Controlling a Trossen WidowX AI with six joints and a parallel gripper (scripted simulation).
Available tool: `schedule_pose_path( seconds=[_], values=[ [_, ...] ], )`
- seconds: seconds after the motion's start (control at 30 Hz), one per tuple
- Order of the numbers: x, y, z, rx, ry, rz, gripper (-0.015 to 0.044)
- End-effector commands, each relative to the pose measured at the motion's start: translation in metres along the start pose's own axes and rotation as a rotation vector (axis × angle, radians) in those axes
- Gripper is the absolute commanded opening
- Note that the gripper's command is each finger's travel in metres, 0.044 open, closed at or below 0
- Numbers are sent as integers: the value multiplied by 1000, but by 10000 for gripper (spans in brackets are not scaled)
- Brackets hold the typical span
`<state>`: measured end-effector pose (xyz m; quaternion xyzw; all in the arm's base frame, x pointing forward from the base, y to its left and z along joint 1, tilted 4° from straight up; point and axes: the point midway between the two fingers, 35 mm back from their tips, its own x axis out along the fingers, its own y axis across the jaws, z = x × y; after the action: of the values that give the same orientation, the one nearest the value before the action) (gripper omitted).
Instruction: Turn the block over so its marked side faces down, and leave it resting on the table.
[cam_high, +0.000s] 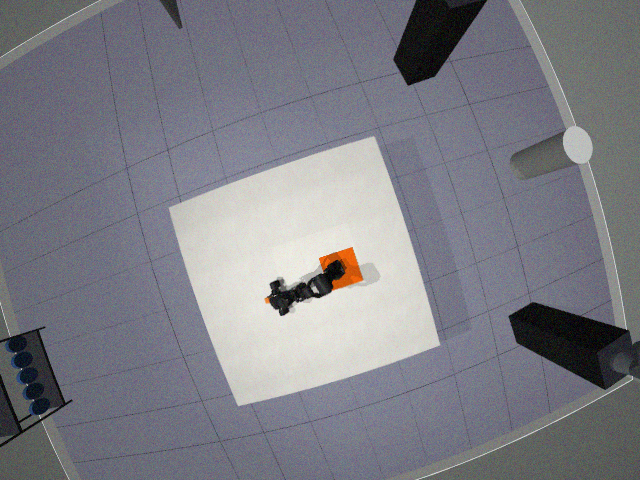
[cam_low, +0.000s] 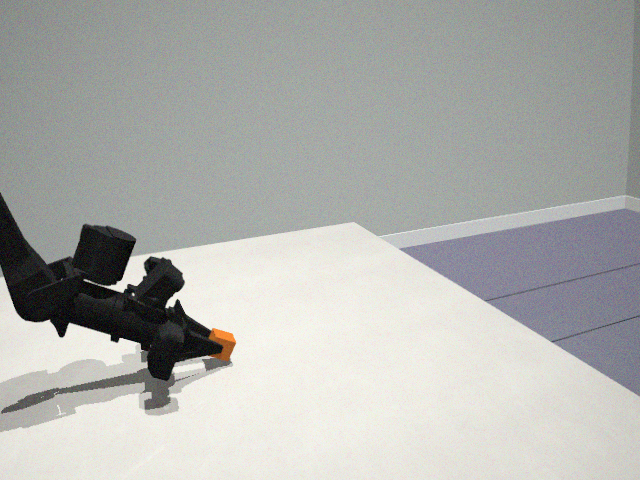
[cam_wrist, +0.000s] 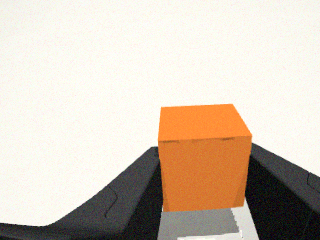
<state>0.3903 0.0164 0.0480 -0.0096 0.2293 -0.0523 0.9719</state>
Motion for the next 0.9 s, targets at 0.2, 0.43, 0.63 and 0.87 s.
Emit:
schedule_pose_path(
  seconds=[0.2,0.43,0.63,0.87],
  values=[
    [-1,-1,-6,-9,-4,-6,0],
    [-1,-1,-6,-9,-4,-6,53],
    [-1,-1,-6,-9,-4,-6,210],
    [-1,-1,-6,-9,-4,-6,394]
  ],
)
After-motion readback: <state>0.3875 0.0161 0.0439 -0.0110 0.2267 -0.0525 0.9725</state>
